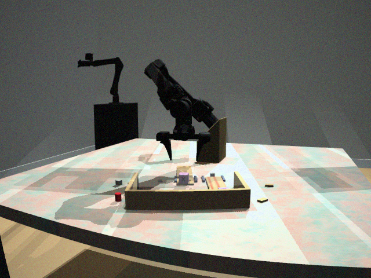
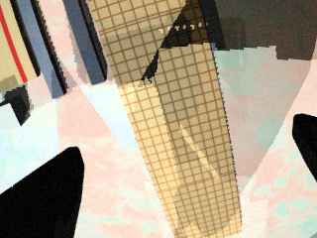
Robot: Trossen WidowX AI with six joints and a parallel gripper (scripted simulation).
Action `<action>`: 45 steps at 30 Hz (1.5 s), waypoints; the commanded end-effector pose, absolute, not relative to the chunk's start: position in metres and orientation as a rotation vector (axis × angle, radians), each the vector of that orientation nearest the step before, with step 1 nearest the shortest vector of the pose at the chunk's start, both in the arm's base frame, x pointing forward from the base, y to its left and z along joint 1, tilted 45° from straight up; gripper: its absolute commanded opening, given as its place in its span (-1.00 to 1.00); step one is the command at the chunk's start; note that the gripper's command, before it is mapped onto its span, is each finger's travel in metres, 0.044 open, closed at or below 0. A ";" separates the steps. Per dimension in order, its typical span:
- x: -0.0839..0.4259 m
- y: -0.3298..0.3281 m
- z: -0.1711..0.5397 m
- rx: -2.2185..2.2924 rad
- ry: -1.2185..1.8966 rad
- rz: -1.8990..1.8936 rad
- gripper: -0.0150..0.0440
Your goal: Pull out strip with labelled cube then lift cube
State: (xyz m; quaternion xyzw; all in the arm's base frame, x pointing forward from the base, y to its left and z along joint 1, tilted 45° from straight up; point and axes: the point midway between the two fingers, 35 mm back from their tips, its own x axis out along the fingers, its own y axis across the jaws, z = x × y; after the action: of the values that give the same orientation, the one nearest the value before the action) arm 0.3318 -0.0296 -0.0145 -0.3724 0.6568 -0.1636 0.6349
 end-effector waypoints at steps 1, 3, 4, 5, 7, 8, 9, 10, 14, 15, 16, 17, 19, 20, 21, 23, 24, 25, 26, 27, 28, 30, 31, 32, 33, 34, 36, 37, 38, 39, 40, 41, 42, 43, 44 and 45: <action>0.345 -0.024 -0.017 -0.846 1.503 -0.374 1.00; 0.353 -0.021 -0.017 -0.846 1.503 -0.374 1.00; 0.357 -0.019 -0.018 -0.846 1.503 -0.374 1.00; 0.361 -0.018 -0.018 -0.845 1.503 -0.374 1.00; 0.369 -0.014 -0.019 -0.845 1.502 -0.374 1.00; 0.374 -0.013 -0.019 -0.845 1.502 -0.374 1.00; 0.377 -0.011 -0.020 -0.845 1.502 -0.374 1.00; 0.382 -0.009 -0.020 -0.845 1.502 -0.374 1.00; 0.398 -0.003 -0.022 -0.844 1.501 -0.374 1.00; 0.401 -0.001 -0.023 -0.844 1.501 -0.374 1.00; 0.406 0.001 -0.024 -0.844 1.500 -0.374 1.00; 0.409 0.003 -0.024 -0.844 1.500 -0.374 1.00; 0.417 0.007 -0.027 -0.843 1.500 -0.374 1.00; 0.421 0.009 -0.028 -0.843 1.500 -0.374 1.00; 0.424 0.010 -0.029 -0.843 1.500 -0.374 1.00; 0.426 0.011 -0.030 -0.843 1.499 -0.374 0.91; 0.426 0.011 -0.030 -0.843 1.499 -0.374 0.82; 0.426 0.010 -0.031 -0.843 1.499 -0.374 0.73; 0.427 0.009 -0.032 -0.843 1.499 -0.374 0.64; 0.427 0.008 -0.034 -0.843 1.499 -0.374 0.56; 0.427 0.007 -0.035 -0.843 1.499 -0.373 0.47; 0.427 0.005 -0.037 -0.843 1.499 -0.373 0.36; 0.428 0.003 -0.038 -0.843 1.499 -0.373 0.36; 0.428 0.002 -0.040 -0.843 1.499 -0.373 0.36; 0.428 0.001 -0.041 -0.843 1.499 -0.373 0.36; 0.428 0.000 -0.042 -0.843 1.499 -0.373 0.36; 0.429 -0.002 -0.044 -0.843 1.499 -0.373 0.36; 0.429 -0.003 -0.045 -0.843 1.499 -0.374 0.36; 0.429 -0.005 -0.047 -0.843 1.499 -0.374 0.36; 0.429 -0.006 -0.048 -0.843 1.499 -0.374 0.36; 0.429 -0.007 -0.049 -0.843 1.499 -0.374 0.36; 0.429 -0.008 -0.050 -0.843 1.499 -0.374 0.36; 0.430 -0.009 -0.051 -0.843 1.499 -0.374 0.36; 0.430 -0.010 -0.052 -0.843 1.499 -0.374 0.36; 0.430 -0.011 -0.054 -0.843 1.499 -0.374 0.36; 0.430 -0.013 -0.055 -0.844 1.499 -0.374 0.36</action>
State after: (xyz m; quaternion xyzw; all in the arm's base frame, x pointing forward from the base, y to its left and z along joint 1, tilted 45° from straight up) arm 0.4311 -0.0085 -0.0499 -0.3670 0.6544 -0.1642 0.6403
